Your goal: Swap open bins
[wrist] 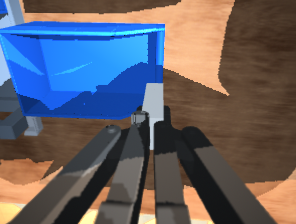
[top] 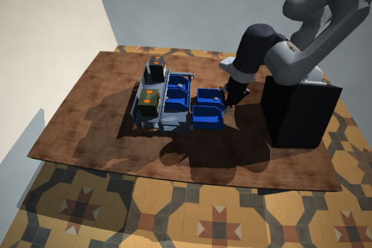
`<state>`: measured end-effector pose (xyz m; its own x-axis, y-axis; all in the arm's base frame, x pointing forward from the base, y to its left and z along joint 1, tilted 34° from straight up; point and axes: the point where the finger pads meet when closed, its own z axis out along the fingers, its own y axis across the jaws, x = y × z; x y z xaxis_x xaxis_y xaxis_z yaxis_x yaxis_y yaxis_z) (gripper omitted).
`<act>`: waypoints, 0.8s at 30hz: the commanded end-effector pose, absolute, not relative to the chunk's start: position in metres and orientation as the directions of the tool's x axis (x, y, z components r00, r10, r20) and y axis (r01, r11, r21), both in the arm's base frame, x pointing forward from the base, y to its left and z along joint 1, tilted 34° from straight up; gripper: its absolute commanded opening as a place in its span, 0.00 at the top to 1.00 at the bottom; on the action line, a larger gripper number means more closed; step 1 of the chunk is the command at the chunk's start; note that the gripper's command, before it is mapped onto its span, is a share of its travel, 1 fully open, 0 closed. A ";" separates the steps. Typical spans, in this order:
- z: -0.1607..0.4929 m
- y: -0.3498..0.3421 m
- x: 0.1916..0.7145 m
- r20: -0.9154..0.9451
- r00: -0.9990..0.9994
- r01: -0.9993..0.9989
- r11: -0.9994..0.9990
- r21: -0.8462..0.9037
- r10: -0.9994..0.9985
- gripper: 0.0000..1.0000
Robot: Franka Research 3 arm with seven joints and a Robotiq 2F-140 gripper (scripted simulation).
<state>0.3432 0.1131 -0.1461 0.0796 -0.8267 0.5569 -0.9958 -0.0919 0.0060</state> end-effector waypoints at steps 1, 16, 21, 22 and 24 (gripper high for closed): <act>-0.146 0.111 0.342 0.559 0.071 -0.997 -0.083 0.004 -0.826 1.00; -0.089 0.109 0.411 0.471 0.604 -0.796 -0.523 0.306 -0.643 1.00; -0.077 0.104 0.426 0.436 0.696 -0.715 -0.603 0.354 -0.570 1.00; -0.077 0.104 0.426 0.425 0.716 -0.696 -0.618 0.366 -0.554 1.00; -0.077 0.104 0.426 0.402 0.756 -0.652 -0.648 0.393 -0.517 0.85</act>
<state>0.4239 0.1030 -0.0792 0.5732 -0.6574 0.4891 -0.8173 -0.5013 0.2840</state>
